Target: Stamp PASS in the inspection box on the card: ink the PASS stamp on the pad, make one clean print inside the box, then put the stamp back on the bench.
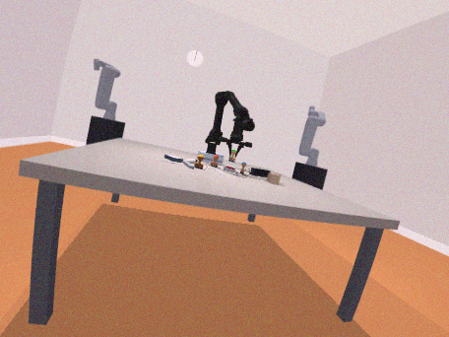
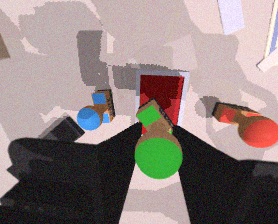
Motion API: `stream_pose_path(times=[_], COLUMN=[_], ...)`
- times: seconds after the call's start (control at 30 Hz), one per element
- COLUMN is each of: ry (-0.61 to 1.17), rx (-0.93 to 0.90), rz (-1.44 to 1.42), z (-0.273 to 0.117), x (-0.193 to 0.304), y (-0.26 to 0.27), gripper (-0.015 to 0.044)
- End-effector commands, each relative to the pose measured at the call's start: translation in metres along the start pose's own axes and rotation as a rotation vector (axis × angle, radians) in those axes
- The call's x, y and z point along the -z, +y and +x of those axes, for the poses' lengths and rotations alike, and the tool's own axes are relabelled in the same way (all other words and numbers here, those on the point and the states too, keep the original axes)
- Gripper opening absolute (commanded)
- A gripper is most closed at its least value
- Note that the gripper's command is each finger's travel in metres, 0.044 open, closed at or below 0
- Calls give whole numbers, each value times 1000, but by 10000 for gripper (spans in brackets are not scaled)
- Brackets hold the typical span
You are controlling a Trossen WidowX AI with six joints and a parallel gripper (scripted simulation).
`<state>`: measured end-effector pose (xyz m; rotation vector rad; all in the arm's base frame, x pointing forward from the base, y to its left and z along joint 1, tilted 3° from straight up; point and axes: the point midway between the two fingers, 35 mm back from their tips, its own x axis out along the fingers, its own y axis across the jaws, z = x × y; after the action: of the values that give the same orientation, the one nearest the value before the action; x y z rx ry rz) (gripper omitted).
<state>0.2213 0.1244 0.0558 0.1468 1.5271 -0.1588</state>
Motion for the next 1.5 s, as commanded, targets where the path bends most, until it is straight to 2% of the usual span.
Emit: stream_pose_path(times=[0.0,1.47], ry=[7,6], rx=[0,-1], rz=[-1,-1], z=[3,32], x=[2,2], y=[-1,-2], gripper=[0,0])
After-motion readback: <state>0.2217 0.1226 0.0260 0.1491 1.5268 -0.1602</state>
